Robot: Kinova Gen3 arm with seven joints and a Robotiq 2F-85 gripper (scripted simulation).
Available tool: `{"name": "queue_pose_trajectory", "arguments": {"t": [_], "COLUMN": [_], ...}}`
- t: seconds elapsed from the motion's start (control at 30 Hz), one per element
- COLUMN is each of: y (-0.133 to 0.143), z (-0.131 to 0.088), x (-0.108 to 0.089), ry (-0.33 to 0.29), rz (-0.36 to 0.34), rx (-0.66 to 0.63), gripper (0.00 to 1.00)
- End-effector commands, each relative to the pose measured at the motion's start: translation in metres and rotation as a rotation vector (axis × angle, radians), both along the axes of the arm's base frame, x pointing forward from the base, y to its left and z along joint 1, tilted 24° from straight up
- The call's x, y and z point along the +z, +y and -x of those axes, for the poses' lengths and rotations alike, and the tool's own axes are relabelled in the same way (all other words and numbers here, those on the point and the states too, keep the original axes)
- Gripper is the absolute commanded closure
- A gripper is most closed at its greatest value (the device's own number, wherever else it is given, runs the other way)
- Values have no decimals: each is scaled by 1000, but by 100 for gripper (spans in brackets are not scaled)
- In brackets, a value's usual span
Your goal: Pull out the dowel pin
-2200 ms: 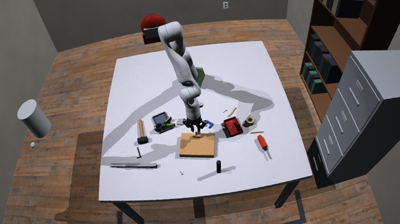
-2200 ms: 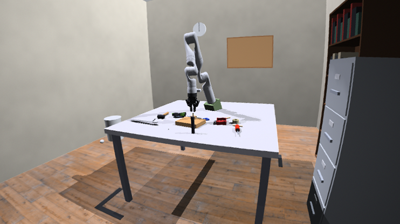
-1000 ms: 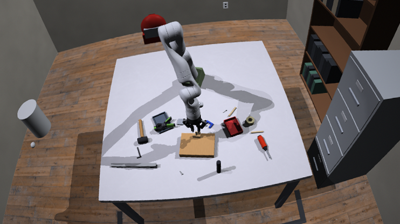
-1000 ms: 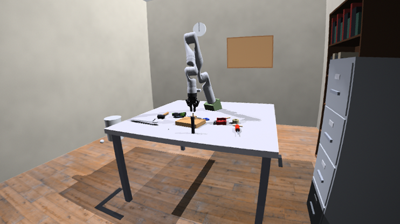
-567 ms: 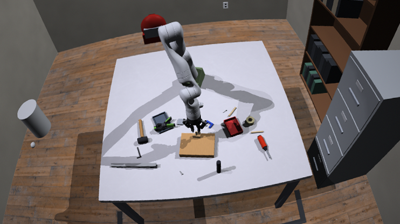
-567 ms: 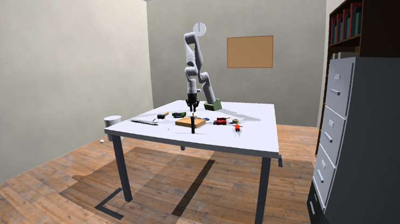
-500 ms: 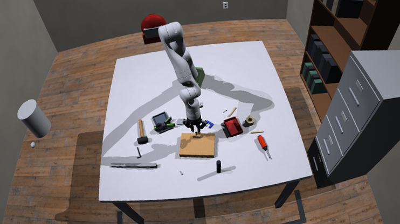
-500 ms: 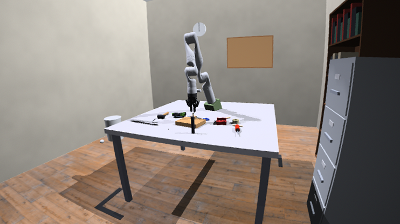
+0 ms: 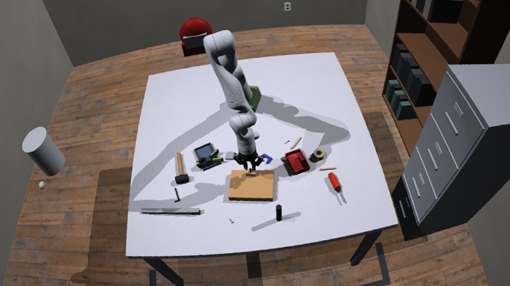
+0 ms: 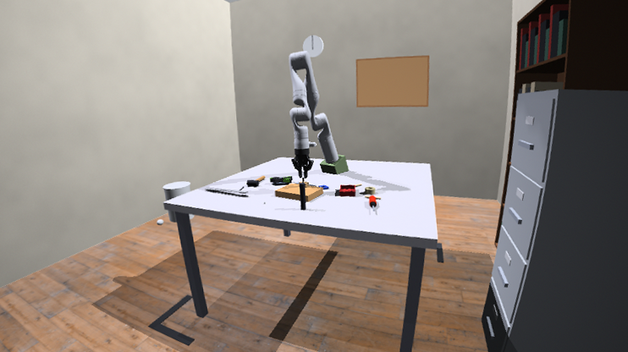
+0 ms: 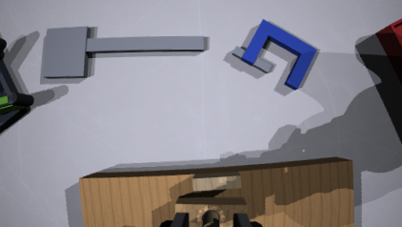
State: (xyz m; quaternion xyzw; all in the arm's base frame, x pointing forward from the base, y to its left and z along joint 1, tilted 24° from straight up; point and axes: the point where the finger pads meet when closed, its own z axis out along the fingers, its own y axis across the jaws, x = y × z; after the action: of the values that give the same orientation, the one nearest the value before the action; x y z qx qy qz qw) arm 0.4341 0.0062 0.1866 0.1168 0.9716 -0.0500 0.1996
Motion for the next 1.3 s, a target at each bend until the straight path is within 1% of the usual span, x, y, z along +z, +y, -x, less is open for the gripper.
{"name": "queue_pose_trajectory", "arguments": {"t": [0.0,0.43,0.87,1.27], "y": [0,-2,-3,-3], "z": [-1,-6,-8,-9], "x": [-2,-14,-20,-20], "ry": [-1,-1,-1,-1], "rz": [0,0,0,0], "rx": [0,0,0,0], "gripper": [66,66,66,66]}}
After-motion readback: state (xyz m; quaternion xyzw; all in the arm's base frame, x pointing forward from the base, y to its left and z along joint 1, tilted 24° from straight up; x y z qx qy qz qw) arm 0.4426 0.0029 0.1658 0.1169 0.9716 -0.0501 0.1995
